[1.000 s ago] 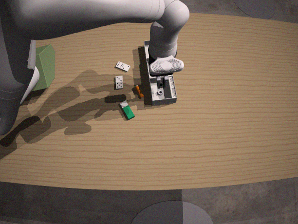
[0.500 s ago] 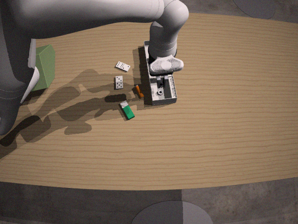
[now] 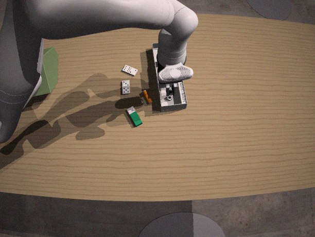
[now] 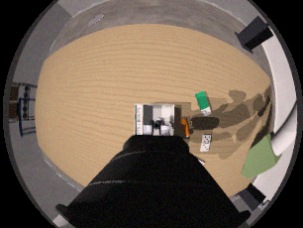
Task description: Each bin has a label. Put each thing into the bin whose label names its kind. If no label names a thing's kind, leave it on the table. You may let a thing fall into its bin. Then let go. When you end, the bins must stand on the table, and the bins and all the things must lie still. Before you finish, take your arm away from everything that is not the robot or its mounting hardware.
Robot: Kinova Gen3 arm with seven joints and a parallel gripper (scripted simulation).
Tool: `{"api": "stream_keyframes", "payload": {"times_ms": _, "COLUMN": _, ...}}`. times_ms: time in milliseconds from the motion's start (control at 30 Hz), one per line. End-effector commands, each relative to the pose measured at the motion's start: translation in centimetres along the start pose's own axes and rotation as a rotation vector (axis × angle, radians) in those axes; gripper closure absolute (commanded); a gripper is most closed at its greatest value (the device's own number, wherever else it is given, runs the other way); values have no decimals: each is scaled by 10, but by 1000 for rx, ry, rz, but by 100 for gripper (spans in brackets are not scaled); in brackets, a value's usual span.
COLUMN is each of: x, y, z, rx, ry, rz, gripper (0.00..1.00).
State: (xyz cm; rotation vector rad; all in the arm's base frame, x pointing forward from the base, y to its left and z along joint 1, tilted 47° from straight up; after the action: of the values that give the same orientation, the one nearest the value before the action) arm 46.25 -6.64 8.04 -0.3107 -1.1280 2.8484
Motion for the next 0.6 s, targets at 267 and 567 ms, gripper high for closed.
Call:
{"api": "stream_keyframes", "payload": {"times_ms": 267, "x": 2, "y": 18, "z": 2, "rx": 5, "ry": 0, "rz": -5, "gripper": 66}}
{"api": "stream_keyframes", "payload": {"times_ms": 567, "x": 2, "y": 18, "z": 2, "rx": 5, "ry": 0, "rz": -5, "gripper": 66}}
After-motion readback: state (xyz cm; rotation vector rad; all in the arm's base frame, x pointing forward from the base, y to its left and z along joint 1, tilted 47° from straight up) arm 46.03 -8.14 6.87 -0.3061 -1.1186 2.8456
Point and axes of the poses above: the point where the finger pads meet when closed, its own y axis out along the fingers, its own x axis across the jaws, z = x × y, the point moved 6 cm from there along -y, back along the fingers, and after that the axes turned 10 degrees about y, right-handed, at the moved point
